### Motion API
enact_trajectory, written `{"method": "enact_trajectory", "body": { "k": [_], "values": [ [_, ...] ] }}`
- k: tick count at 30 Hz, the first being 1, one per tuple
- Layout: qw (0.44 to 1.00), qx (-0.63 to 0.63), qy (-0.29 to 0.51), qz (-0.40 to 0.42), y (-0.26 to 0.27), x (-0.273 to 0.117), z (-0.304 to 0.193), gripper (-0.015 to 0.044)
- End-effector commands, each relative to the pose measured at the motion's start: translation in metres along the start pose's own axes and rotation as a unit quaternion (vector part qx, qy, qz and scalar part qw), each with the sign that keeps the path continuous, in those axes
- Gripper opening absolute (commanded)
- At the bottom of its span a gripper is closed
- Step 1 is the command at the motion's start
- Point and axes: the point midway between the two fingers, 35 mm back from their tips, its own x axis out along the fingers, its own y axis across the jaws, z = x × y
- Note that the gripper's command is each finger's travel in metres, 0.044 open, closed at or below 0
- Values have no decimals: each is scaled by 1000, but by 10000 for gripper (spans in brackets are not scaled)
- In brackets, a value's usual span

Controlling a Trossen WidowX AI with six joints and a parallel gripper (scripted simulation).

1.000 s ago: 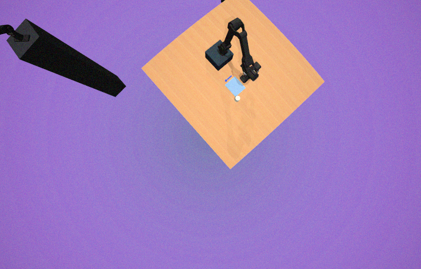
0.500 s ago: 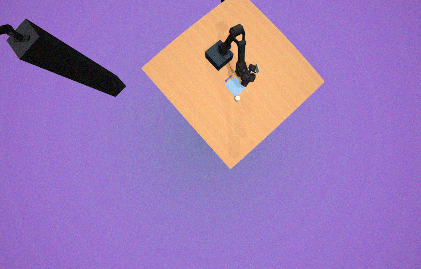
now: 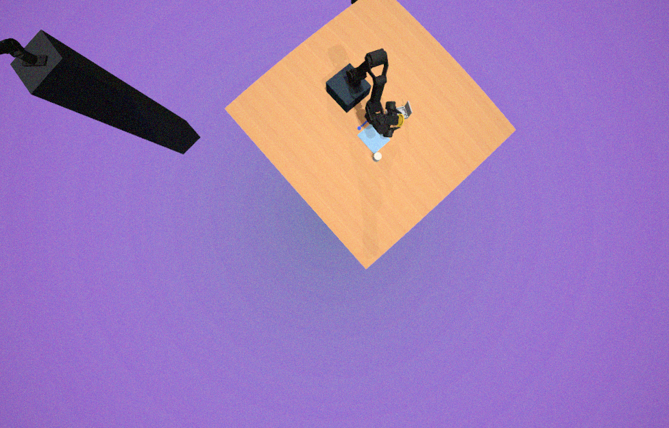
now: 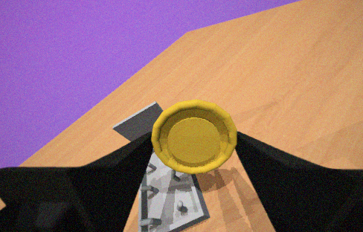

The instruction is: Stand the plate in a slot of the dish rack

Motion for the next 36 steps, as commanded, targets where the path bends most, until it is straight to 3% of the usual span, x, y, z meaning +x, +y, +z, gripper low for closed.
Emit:
{"method": "enact_trajectory", "body": {
  "k": [1, 17, 36],
  "values": [
    [998, -54, -36, 20, 8, -6, -7, 0],
    [958, -221, -160, 87, 51, -34, -20, 0],
    [957, -227, -155, 87, 48, -27, -27, 0]
  ]
}}
